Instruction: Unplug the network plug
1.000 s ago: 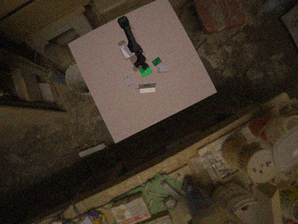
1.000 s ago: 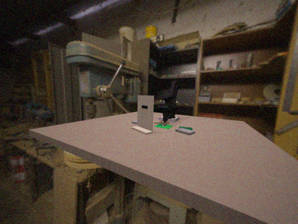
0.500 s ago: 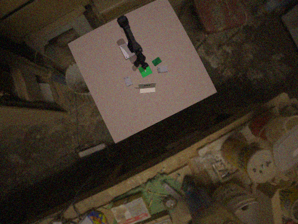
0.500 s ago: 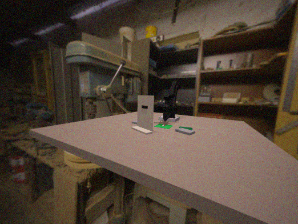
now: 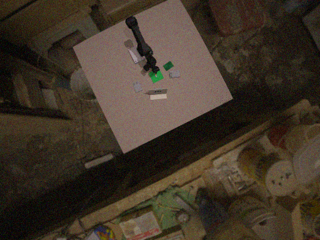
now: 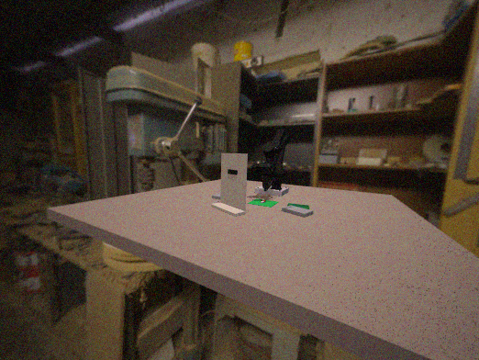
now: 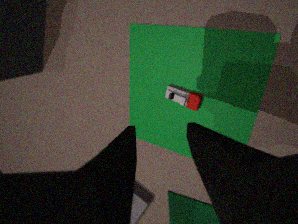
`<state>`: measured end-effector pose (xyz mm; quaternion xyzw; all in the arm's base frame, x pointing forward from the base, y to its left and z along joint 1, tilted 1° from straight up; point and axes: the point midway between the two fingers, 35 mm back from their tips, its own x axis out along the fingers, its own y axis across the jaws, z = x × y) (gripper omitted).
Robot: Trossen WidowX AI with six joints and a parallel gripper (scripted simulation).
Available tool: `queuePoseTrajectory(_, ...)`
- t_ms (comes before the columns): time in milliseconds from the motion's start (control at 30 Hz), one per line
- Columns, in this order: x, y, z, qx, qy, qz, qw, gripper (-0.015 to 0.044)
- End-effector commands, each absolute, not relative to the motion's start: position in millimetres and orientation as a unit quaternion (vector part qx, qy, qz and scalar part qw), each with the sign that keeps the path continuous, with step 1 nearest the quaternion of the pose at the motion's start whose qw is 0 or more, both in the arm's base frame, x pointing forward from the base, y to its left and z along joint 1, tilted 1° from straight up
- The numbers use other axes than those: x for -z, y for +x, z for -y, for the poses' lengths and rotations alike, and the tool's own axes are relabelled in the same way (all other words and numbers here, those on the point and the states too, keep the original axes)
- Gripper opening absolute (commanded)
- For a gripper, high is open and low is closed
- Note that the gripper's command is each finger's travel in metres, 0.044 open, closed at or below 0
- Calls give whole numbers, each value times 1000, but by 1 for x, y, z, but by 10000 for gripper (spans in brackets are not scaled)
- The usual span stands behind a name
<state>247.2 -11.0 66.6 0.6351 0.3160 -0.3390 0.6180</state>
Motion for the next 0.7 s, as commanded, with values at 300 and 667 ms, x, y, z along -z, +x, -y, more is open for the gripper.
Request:
queuePoseTrajectory(300,-91,249,11,334,638,-312,620,156)
queuePoseTrajectory(667,-107,247,11,334,638,-312,619,156)
